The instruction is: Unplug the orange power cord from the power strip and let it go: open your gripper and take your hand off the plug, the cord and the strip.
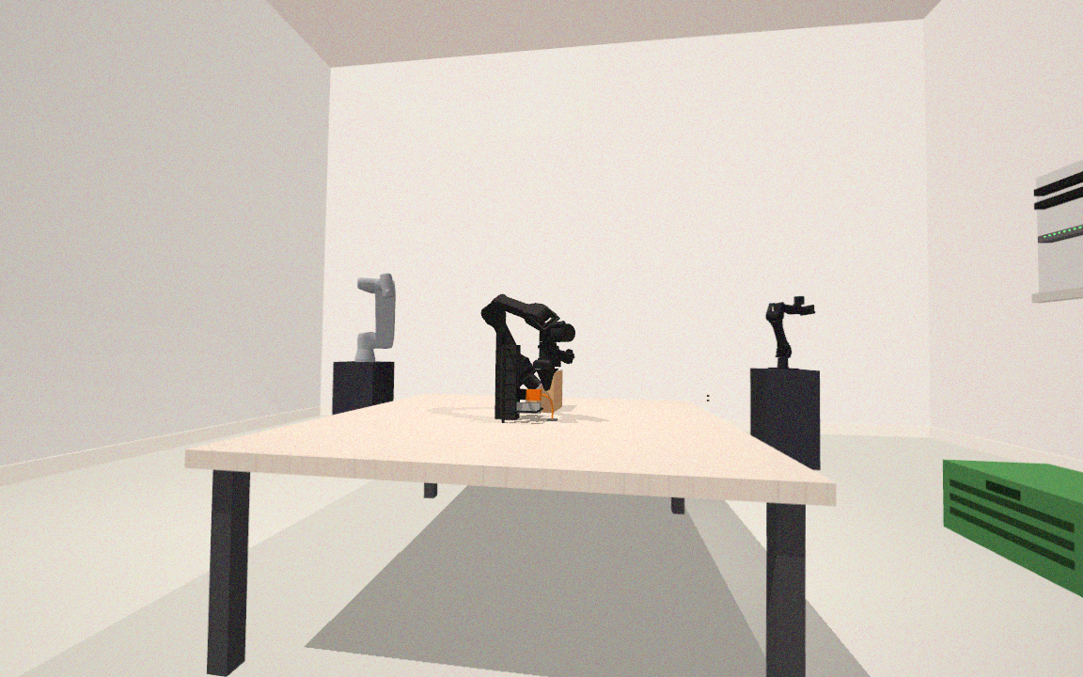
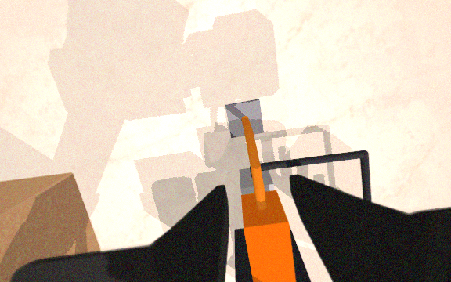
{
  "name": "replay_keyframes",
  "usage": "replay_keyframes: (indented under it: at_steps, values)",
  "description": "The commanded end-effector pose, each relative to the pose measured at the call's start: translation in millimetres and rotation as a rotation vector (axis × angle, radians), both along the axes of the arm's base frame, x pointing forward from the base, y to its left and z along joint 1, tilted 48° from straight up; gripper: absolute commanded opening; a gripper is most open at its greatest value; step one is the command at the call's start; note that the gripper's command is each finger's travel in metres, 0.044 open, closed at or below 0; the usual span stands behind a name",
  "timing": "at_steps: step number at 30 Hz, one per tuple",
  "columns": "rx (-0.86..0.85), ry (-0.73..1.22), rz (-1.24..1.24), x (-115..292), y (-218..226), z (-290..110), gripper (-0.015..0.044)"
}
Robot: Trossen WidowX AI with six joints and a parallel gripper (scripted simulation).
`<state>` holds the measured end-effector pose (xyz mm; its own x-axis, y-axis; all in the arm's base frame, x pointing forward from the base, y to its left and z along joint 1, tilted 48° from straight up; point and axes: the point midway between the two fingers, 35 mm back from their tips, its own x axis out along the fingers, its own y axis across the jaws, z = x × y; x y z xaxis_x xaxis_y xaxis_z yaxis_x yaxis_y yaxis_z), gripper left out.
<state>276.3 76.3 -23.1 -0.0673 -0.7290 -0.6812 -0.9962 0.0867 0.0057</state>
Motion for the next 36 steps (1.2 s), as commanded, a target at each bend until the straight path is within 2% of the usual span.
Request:
replay_keyframes:
  at_steps: [1,18,33,36]
  values:
    - [-0.002,0.0,0.008,0,-5,6,0.016]
    - [-0.004,0.001,0.008,-1,-23,25,0.016]
    - [-0.004,0.001,0.008,-1,-32,17,0.016]
    - [0.0,-0.003,-0.001,-1,-30,18,0.0081]
